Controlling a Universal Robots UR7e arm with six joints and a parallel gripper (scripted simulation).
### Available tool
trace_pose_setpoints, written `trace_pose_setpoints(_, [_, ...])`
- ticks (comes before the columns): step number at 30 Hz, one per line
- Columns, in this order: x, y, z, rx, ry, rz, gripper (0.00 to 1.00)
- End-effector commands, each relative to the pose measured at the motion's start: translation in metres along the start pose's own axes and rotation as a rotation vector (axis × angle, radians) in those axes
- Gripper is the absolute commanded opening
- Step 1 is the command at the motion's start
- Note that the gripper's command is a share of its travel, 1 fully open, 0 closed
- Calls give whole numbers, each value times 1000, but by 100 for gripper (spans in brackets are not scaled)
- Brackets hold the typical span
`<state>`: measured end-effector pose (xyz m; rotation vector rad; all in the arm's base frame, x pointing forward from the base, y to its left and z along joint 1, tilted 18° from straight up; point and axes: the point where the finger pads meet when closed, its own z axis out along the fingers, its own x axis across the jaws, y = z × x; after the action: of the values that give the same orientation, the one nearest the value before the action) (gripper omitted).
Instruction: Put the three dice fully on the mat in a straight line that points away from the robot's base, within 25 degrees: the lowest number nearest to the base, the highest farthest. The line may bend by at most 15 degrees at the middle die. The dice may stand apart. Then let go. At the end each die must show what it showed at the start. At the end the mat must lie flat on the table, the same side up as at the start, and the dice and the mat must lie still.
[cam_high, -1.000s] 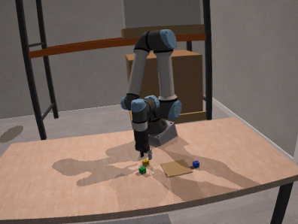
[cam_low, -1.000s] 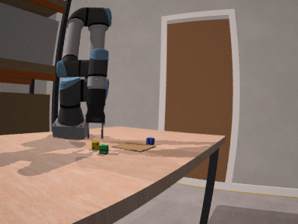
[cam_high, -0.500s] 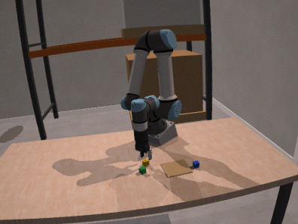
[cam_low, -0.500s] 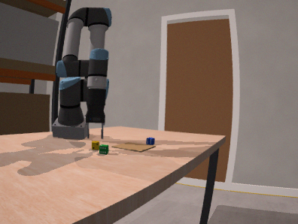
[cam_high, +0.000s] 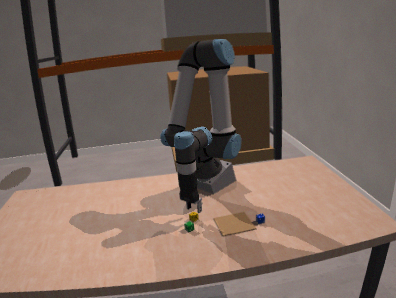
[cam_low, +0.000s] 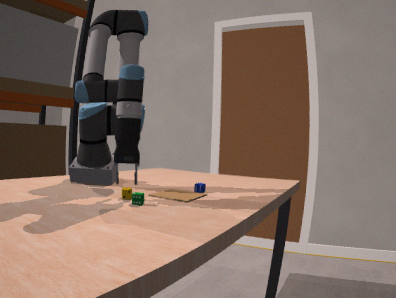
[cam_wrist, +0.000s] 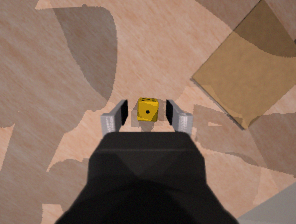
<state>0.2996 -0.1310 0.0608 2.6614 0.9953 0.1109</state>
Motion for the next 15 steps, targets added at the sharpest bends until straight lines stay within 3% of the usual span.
trace_pose_setpoints(1, [1,0,0,-1,0,0,100])
trace_pose_setpoints(15, [12,-5,0,-1,0,0,100])
